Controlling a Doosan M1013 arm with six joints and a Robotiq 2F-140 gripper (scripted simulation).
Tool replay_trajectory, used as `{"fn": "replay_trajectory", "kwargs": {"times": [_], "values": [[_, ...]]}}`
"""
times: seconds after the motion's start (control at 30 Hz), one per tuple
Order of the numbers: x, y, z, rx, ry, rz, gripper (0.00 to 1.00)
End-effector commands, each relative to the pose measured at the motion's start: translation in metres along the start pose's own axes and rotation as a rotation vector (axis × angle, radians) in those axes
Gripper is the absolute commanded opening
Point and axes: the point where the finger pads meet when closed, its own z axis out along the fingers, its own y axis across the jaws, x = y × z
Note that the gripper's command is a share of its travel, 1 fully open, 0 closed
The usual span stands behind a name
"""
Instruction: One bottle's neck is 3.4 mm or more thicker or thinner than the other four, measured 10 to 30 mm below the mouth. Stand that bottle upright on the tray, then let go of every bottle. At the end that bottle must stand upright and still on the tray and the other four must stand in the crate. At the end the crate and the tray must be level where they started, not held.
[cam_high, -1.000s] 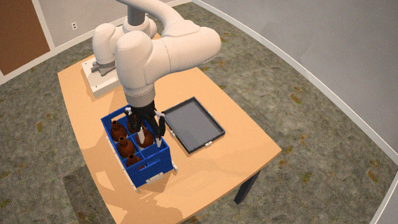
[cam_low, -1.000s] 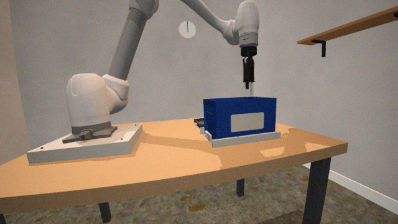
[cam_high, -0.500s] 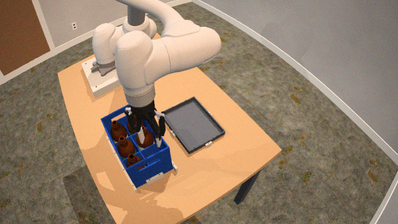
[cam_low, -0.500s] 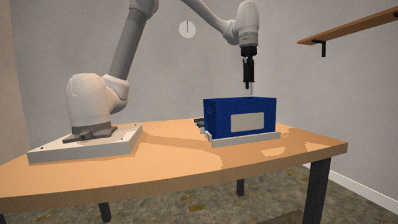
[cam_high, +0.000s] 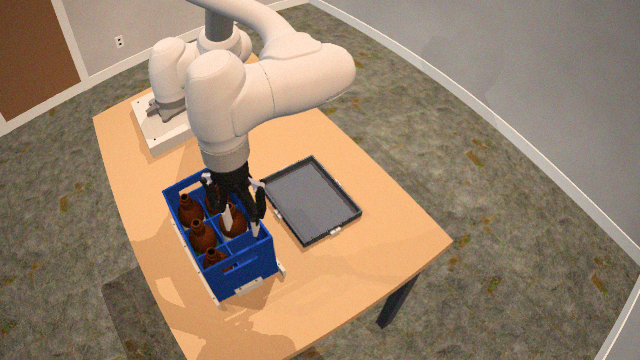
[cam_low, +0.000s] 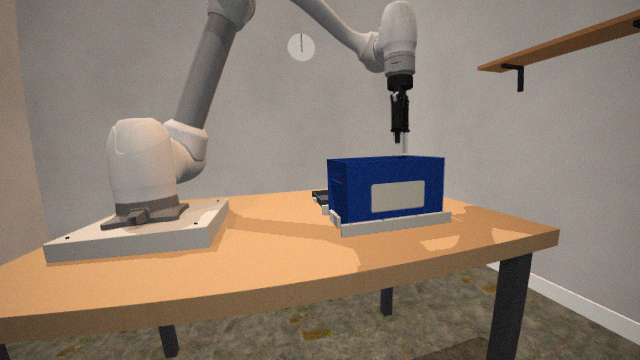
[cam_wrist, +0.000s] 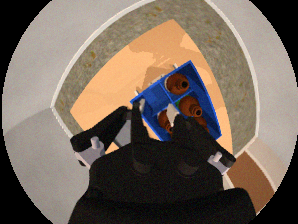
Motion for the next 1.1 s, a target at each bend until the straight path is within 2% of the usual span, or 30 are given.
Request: {"fn": "replay_trajectory", "kwargs": {"times": [0.0,1.07], "values": [[0.0,0.0,0.0,0.0,0.0,0.0,0.38],[0.0,0.0,0.029,0.0,0.0,0.0,0.38]]}}
